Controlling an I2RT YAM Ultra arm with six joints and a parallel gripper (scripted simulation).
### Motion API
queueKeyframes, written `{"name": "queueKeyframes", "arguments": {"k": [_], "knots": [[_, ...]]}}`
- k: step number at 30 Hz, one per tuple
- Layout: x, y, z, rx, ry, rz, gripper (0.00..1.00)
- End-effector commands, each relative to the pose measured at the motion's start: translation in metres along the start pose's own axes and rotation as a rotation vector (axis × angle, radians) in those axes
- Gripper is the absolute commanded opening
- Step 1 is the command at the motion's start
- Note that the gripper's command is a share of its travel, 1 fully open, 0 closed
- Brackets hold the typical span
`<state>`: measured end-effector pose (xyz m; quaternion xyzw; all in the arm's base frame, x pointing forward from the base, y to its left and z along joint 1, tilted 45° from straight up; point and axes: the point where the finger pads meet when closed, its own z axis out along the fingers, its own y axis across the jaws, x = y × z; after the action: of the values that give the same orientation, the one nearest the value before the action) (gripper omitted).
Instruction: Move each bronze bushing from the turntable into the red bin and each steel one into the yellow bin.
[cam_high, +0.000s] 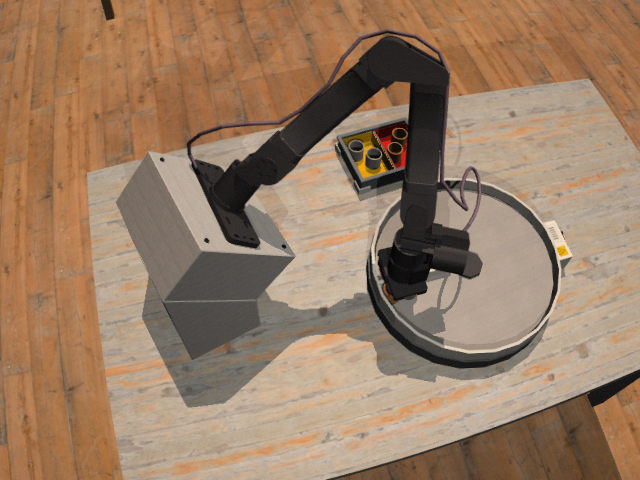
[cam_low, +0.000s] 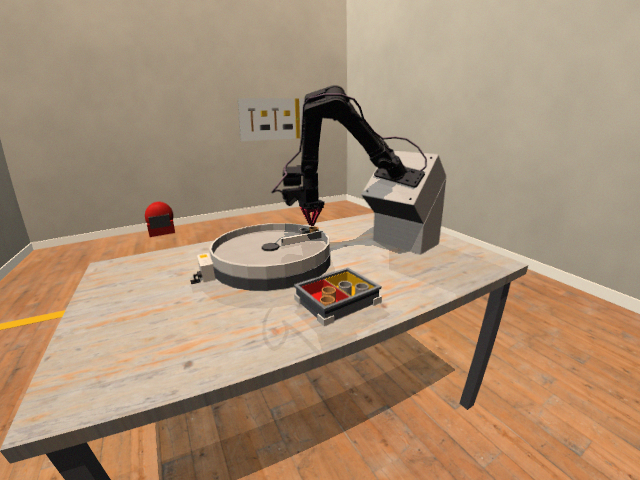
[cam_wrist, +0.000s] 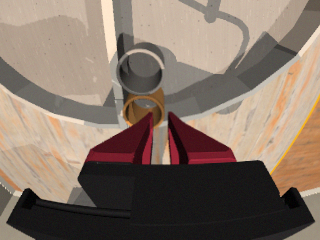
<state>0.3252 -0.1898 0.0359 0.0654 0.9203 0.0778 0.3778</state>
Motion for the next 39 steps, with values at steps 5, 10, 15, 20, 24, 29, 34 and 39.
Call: {"name": "queueKeyframes", "arguments": {"k": [5,10,15,20,24,29,34,39], "knots": [[-0.0028,-0.0043,-0.0060,0.023,-0.014,0.001,0.14],[-0.0028,-0.0043,-0.0060,0.023,-0.014,0.001,0.14],[-0.0010,-0.0030,-0.0046,0.022,-0.012,0.002,0.14],[-0.0017,-0.0006,-0.0015,0.015,-0.012,-0.004,0.14],[0.0006,-0.0015,-0.0024,0.015,-0.006,0.004,0.14],[0.0006,-0.0015,-0.0024,0.015,-0.006,0.004,0.14],[0.0006,-0.0015,-0.0024,0.015,-0.006,0.004,0.14],[0.0006,-0.0015,-0.0024,0.015,-0.006,0.004,0.14]]}}
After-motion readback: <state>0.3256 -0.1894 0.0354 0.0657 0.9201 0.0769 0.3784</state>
